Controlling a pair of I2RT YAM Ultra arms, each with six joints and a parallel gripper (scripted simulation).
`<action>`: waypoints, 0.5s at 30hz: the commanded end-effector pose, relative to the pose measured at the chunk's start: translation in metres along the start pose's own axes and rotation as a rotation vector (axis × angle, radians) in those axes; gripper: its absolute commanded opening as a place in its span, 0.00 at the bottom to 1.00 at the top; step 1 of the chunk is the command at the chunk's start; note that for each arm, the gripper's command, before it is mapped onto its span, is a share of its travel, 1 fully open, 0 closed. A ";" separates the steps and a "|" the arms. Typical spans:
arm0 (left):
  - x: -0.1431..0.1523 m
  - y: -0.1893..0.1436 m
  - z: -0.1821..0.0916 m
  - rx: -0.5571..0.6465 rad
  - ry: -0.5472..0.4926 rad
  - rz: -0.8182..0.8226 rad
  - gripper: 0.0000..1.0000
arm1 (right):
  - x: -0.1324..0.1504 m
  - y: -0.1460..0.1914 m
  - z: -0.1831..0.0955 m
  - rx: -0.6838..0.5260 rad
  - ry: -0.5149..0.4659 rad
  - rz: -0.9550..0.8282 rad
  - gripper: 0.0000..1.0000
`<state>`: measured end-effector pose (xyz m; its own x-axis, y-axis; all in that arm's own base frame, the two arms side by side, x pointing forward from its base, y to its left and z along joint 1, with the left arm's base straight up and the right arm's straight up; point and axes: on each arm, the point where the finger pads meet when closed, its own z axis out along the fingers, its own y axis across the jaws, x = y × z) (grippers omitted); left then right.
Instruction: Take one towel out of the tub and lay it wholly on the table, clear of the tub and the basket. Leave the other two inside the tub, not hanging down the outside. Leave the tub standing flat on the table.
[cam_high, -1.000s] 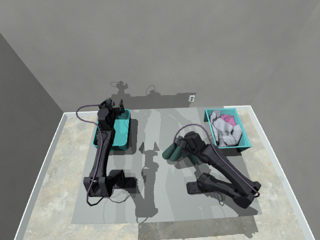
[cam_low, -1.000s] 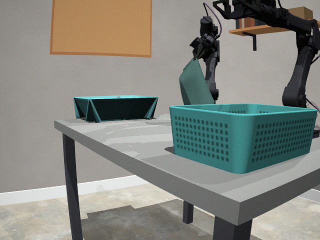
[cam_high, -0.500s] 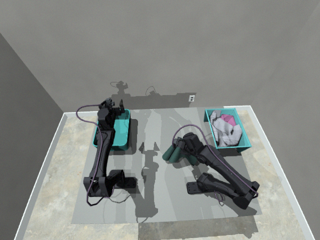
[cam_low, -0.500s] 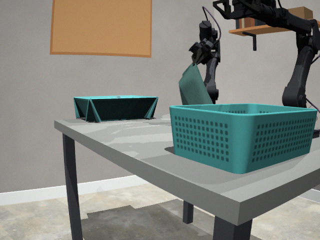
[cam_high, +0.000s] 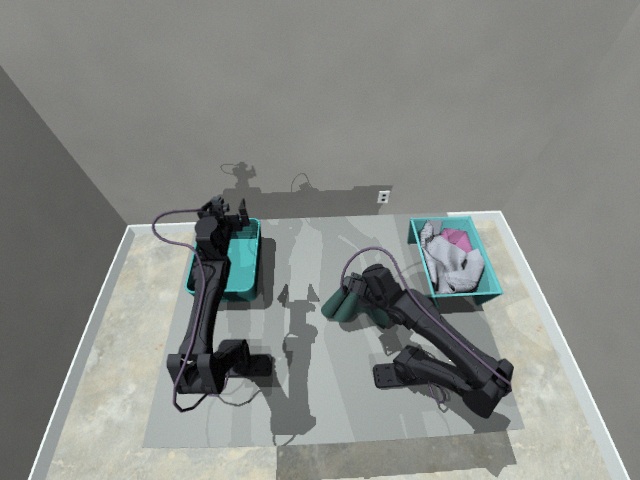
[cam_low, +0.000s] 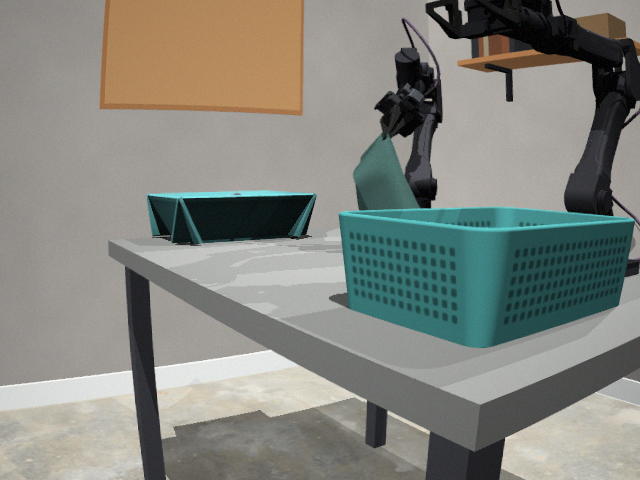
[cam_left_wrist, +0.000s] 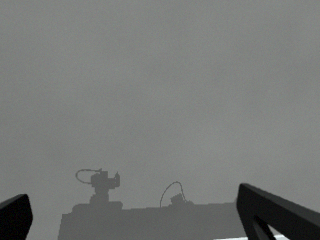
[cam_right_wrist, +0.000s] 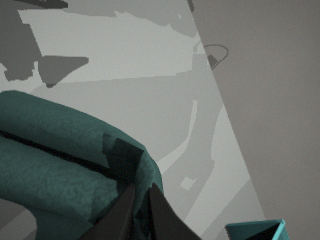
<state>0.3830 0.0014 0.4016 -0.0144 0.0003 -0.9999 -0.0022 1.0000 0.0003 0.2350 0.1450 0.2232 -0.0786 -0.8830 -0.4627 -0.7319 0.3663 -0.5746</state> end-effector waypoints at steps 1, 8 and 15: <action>-0.006 0.000 -0.002 0.002 -0.014 0.000 1.00 | -0.004 -0.005 0.009 0.017 -0.019 0.003 0.01; -0.006 0.000 -0.002 0.002 -0.014 0.000 1.00 | -0.002 -0.003 0.023 0.017 -0.020 0.003 0.01; -0.006 0.000 -0.002 0.002 -0.014 0.000 1.00 | -0.001 -0.001 0.033 0.017 -0.020 0.003 0.01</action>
<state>0.3830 0.0014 0.4016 -0.0144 0.0003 -0.9999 -0.0022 1.0000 0.0003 0.2494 0.1516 0.2051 -0.0752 -0.8809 -0.4673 -0.7296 0.3680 -0.5764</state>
